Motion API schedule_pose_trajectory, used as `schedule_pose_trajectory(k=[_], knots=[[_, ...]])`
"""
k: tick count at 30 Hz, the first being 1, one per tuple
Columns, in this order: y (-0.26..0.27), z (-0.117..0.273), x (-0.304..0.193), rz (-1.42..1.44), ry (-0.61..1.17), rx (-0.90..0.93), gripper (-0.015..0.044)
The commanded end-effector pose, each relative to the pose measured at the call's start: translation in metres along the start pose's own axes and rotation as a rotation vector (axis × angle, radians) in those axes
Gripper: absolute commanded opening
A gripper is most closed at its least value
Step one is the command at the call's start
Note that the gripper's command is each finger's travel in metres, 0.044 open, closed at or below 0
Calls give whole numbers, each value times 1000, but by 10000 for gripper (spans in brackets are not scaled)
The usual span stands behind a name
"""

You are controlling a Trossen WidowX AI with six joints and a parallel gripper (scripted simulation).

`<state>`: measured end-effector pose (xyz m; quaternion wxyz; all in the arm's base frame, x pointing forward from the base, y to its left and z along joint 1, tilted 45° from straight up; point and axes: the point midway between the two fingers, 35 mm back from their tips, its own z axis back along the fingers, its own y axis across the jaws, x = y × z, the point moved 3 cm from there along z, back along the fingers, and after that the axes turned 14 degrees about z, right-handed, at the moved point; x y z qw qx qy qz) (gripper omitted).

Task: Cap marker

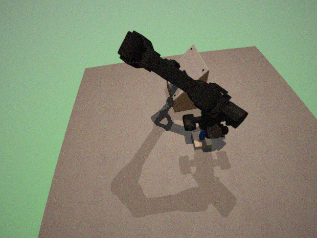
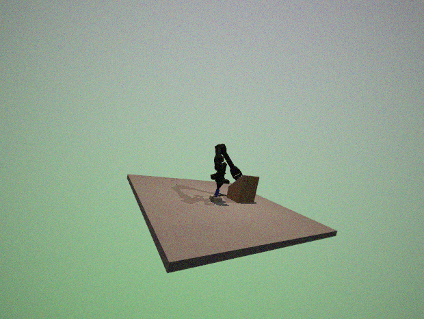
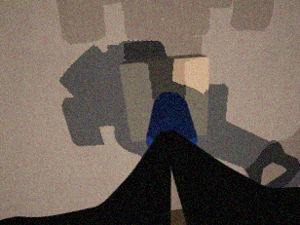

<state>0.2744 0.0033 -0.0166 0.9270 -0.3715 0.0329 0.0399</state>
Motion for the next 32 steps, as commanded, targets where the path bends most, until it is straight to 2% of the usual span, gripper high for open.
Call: schedule_pose_trajectory(k=[1,6,12,17,32], knots=[[0,1,0,2,-1,-1,0],[0,4,0,2,-1,0,0],[2,88,1,4,-1,4,0],[2,91,1,4,0,3,0],[2,91,1,4,0,3,394]])
